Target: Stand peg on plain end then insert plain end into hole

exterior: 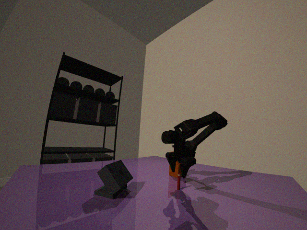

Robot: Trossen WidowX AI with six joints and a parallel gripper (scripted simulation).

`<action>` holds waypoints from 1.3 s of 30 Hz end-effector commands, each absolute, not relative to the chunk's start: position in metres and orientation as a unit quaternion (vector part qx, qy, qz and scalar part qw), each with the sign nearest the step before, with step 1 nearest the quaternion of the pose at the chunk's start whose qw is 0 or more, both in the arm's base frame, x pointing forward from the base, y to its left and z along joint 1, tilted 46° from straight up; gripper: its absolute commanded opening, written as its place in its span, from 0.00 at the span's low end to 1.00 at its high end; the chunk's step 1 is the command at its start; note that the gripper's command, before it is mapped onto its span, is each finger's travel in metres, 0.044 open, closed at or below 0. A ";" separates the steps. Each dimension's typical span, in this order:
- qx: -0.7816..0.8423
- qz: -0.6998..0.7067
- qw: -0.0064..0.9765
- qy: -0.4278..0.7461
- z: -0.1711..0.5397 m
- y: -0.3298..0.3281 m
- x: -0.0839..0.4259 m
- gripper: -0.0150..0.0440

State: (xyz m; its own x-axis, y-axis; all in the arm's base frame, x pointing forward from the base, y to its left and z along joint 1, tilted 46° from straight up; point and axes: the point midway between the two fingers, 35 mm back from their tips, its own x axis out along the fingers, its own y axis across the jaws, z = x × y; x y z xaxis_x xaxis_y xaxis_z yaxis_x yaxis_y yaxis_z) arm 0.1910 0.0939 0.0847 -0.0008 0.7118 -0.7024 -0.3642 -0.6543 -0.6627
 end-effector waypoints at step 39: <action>-0.588 0.691 0.391 -0.150 0.064 0.119 0.188 0.28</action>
